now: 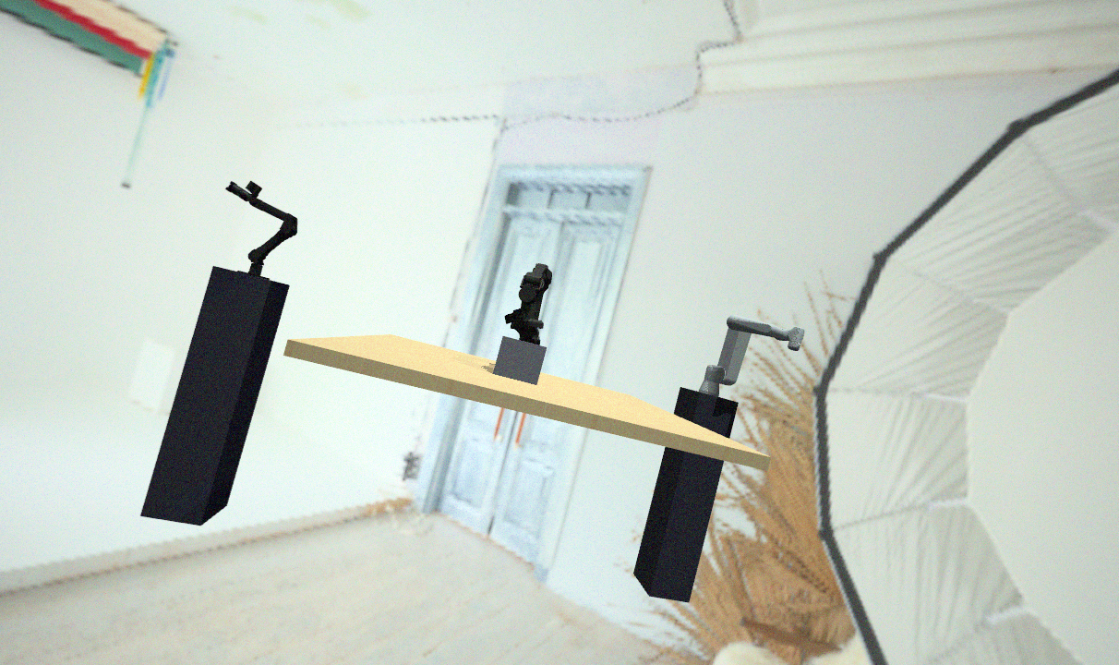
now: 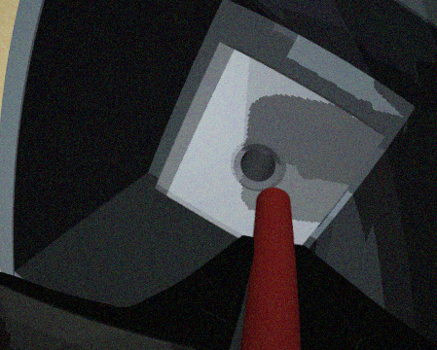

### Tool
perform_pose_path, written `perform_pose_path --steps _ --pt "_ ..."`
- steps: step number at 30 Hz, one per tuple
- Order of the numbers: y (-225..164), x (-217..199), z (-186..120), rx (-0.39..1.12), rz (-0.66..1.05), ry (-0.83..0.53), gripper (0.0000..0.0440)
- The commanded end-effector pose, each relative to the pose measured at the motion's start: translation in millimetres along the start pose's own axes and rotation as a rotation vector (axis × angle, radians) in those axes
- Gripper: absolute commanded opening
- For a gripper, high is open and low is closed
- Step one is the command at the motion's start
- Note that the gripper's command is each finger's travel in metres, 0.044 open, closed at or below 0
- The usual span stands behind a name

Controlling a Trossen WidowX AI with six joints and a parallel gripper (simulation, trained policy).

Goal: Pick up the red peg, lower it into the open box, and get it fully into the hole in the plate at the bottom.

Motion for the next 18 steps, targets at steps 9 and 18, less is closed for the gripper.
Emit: perform_pose_path --steps 9,18 --pt "2.2 6.8 27.5 0.028 -0.056 -0.011 0.0" --pt "3.8 7.1 46.0 0.025 -0.091 -0.036 0.0011"
Point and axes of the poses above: the point midway between the two fingers, 35 mm back from their tips, its own z axis out along the fingers, its own x axis across the jaws, y = z × x, the point moved 5 cm from there along -z, back along the fingers, and after that the axes turned 11 degrees about z, right-handed, at the moved point
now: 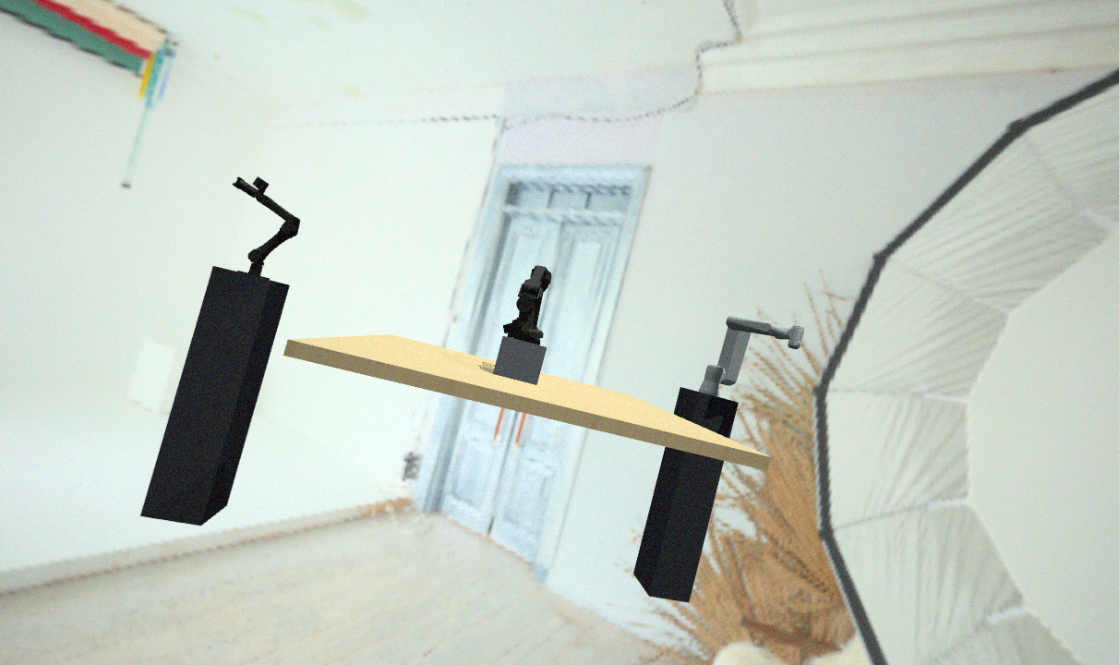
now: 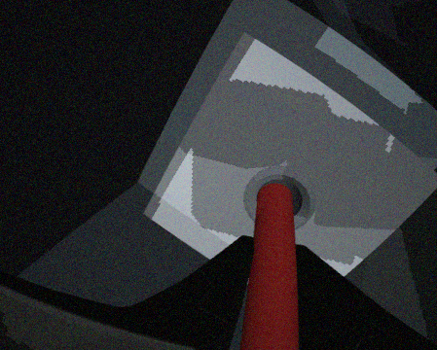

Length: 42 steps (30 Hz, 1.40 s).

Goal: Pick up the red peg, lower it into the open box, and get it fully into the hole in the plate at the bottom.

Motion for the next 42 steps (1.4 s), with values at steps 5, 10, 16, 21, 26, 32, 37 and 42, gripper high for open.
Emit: perform_pose_path --steps 5,10,16,21,26,32,37,42 --pt "0.3 -5.4 16.8 0.01 -0.03 -0.048 0.0092" --pt "3.1 -7.0 17.5 0.023 -0.029 -0.072 0.0151" --pt "9.5 -3.9 10.5 0.057 -0.015 -0.068 0.0157" --pt "13.9 1.3 2.8 0.076 -0.012 -0.049 0.0159" --pt "17.3 7.8 -7.2 0.096 -0.012 -0.019 0.0161" --pt "21.9 15.6 -22.2 0.121 -0.01 0.03 0.0165" --pt "24.0 21.7 -35.2 0.157 -0.006 0.08 0.0191" --pt "26.6 26.7 -46.3 0.192 -0.003 0.125 0.0221"
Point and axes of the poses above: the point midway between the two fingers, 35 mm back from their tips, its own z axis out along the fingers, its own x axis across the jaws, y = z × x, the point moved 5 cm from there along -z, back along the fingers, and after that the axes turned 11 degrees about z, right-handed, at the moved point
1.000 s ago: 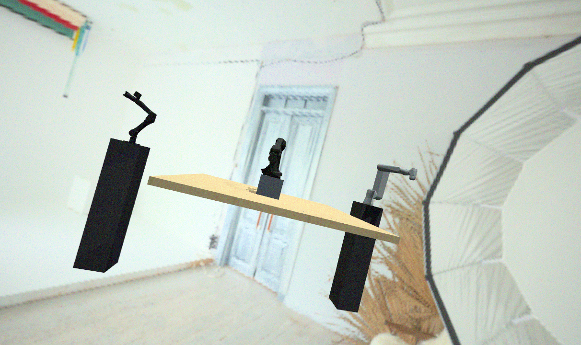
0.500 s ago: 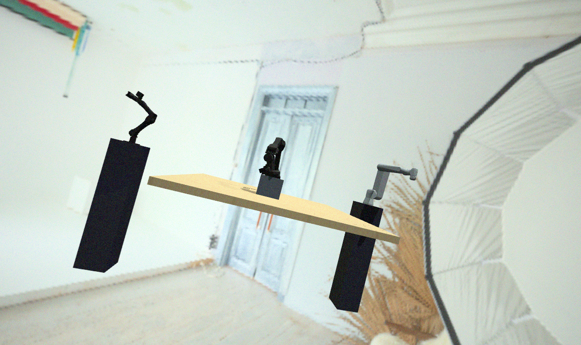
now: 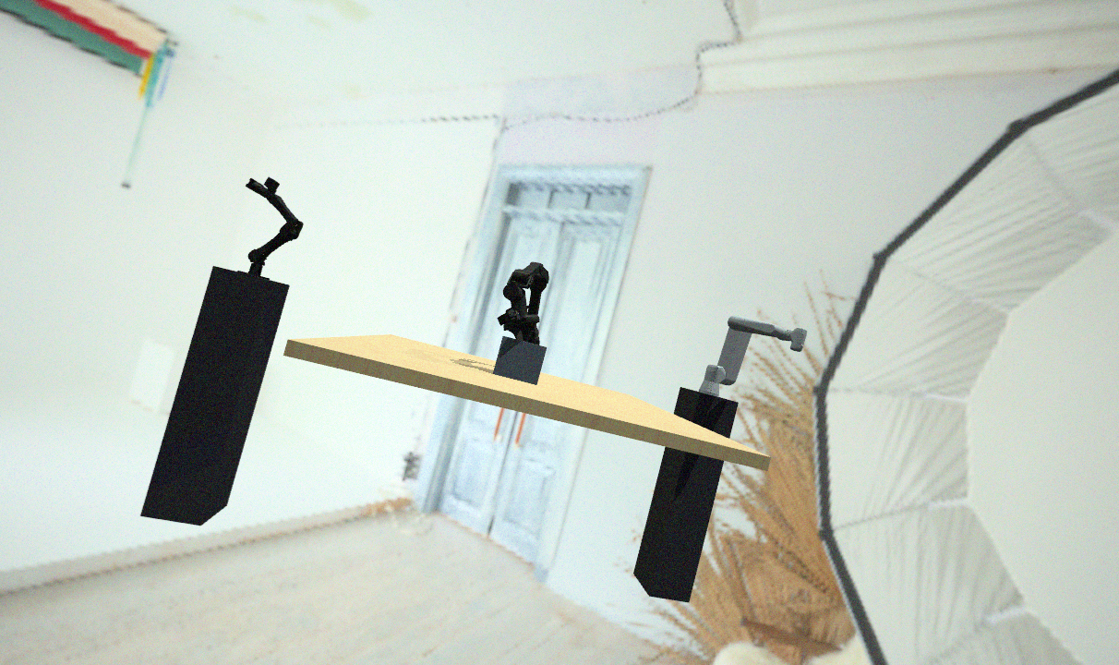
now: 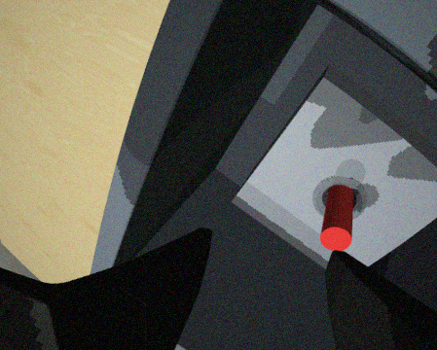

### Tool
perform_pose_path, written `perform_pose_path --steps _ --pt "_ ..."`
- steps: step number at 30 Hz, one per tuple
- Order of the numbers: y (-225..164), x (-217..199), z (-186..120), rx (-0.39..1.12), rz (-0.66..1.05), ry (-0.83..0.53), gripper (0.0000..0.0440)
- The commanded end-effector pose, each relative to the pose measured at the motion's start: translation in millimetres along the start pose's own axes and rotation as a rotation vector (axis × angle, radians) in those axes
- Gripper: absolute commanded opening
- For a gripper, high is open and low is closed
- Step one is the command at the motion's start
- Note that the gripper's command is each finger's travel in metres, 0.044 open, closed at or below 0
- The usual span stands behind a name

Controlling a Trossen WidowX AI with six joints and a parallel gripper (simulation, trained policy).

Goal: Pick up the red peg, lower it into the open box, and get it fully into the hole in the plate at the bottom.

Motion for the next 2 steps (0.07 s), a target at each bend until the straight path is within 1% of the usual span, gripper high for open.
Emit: perform_pose_path --steps 1,2 --pt "0.8 4.8 -8.5 0.022 -0.005 0.033 0.0228" --pt "0.9 5.9 -10.5 0.028 -0.005 0.041 0.0229"
Point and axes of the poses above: the point midway between the two fingers, 35 mm back from their tips, its own z axis out along the fingers, its own x axis across the jaws, y = z × x, the point moved 5 cm from there along -z, back along the fingers, and after that the axes turned 11 degrees about z, right-handed, at the moved point
